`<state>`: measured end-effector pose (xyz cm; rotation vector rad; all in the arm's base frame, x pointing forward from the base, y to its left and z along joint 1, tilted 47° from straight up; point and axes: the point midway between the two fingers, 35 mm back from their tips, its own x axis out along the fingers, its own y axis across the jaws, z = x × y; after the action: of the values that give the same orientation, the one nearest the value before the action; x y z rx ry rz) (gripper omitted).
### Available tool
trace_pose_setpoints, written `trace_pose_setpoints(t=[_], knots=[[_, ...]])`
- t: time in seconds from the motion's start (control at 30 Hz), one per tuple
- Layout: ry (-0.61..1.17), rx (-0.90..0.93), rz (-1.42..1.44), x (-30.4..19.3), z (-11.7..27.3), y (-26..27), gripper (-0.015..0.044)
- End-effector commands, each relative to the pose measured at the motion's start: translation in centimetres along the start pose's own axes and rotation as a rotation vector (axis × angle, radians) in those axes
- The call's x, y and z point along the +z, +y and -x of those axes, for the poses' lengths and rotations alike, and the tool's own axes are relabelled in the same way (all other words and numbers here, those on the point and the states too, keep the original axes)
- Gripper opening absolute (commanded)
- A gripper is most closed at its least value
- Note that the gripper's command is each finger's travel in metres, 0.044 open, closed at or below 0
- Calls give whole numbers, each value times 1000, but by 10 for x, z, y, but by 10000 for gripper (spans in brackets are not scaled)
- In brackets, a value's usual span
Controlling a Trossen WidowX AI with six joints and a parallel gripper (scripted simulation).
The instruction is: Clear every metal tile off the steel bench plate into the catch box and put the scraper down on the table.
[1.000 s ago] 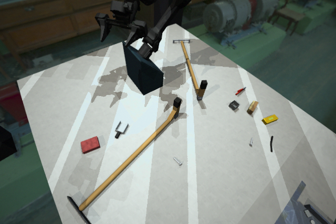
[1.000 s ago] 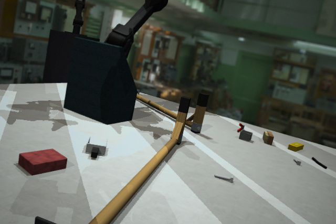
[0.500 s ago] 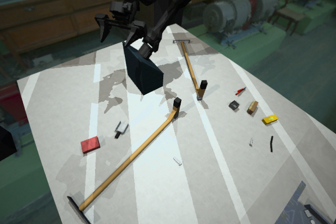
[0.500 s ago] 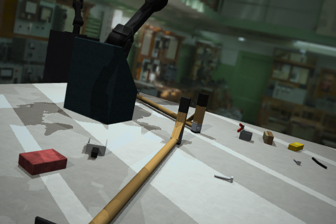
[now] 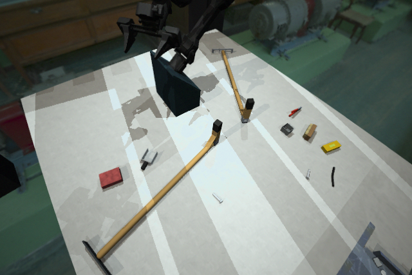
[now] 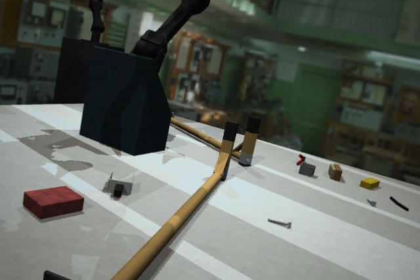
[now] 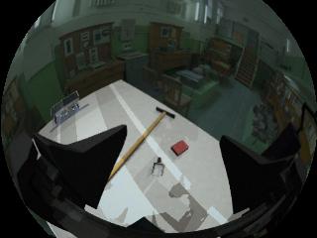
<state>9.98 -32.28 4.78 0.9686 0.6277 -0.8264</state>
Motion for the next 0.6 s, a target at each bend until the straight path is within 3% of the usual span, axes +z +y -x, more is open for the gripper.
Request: trace_pose_setpoints(t=[0.0,0.57], knots=[[8,12,67,1,-3,14,440],[48,71,391,-3,-13,80,440]])
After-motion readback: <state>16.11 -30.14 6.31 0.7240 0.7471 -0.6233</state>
